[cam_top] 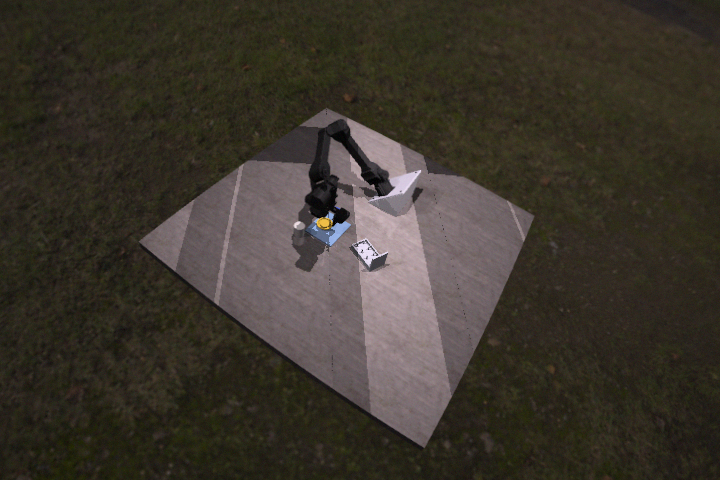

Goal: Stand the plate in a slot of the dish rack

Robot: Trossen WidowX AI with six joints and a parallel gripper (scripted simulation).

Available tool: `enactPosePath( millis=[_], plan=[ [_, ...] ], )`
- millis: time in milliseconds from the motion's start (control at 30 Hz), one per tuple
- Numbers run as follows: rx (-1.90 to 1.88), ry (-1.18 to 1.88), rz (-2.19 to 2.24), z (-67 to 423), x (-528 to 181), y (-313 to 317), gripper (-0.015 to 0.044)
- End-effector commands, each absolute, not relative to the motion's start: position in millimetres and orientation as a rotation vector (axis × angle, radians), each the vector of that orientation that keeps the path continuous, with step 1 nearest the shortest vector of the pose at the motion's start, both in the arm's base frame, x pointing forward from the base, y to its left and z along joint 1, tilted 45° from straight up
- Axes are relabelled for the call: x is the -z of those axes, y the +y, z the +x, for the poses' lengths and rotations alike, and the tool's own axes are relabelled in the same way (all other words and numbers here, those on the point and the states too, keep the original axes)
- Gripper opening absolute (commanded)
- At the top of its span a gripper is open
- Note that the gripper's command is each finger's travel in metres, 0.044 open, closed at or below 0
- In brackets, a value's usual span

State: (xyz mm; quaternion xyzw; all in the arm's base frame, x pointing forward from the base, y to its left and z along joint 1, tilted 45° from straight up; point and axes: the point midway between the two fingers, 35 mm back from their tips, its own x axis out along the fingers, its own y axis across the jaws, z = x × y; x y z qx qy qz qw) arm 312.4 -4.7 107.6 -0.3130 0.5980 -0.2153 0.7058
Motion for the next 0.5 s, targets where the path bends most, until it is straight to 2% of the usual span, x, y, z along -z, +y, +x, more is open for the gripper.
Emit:
enactPosePath(
  millis=[0, 467],
  plan=[
    [0.482, 1.336, -0.706, 312, -102, -10, 0.04],
    [0.485, 1.335, -0.708, 316, -88, -27, 0.04]
  ],
)
